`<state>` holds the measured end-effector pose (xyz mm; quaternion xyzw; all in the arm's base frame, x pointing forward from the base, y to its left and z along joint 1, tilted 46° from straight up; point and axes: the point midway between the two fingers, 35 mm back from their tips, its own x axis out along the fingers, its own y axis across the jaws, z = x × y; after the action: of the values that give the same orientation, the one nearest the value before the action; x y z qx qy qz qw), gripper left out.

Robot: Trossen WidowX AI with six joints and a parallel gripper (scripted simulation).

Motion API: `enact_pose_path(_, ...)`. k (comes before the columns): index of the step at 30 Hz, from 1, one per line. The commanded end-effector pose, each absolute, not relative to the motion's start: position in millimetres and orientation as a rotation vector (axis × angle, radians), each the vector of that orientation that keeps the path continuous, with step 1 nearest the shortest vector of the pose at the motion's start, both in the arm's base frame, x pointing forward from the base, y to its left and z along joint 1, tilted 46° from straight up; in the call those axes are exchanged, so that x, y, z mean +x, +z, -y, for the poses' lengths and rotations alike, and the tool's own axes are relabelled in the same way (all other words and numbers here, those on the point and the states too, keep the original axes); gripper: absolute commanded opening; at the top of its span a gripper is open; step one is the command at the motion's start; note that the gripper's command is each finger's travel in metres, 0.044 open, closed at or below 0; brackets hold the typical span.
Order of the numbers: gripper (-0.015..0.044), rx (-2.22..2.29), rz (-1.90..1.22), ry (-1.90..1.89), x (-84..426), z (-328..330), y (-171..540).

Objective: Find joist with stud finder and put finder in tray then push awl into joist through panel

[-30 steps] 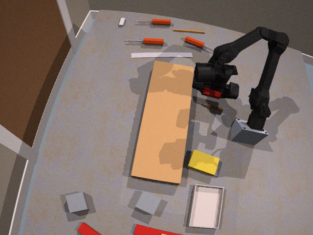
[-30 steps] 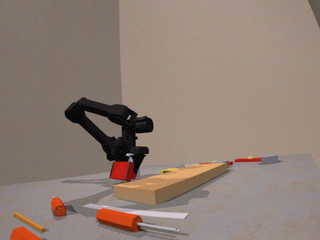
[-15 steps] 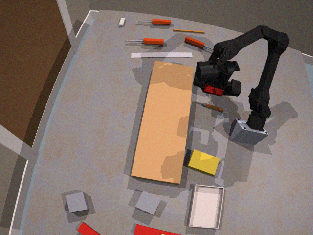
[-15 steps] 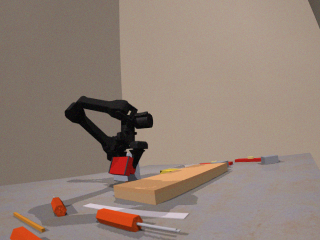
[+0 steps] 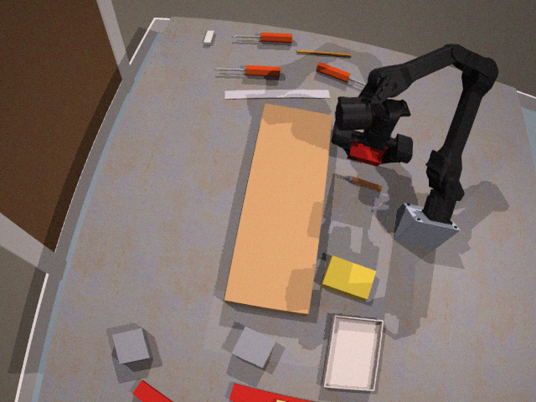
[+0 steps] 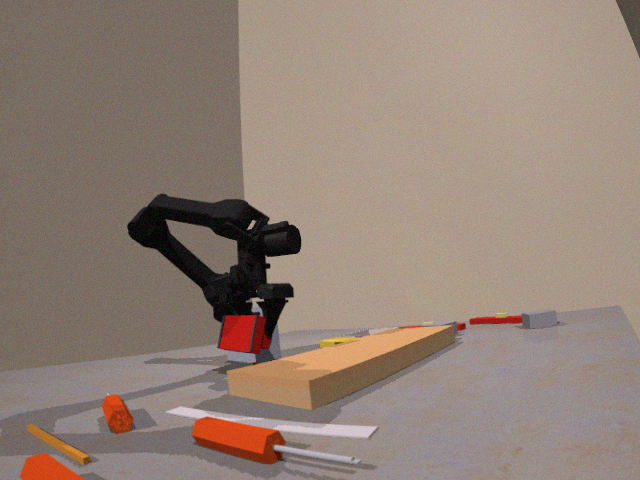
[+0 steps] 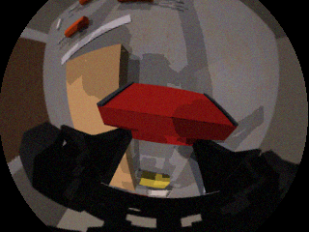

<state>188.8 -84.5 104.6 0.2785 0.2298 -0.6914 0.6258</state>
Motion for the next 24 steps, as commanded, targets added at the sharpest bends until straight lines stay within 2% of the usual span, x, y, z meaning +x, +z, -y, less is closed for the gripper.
enact_pose_path(1,0.0000,0.671,-0.554,-1.572,189.2,85.2,105.4)
enact_pose_path(24,0.0000,0.783,-0.663,-1.537,188.1,89.2,106.5)
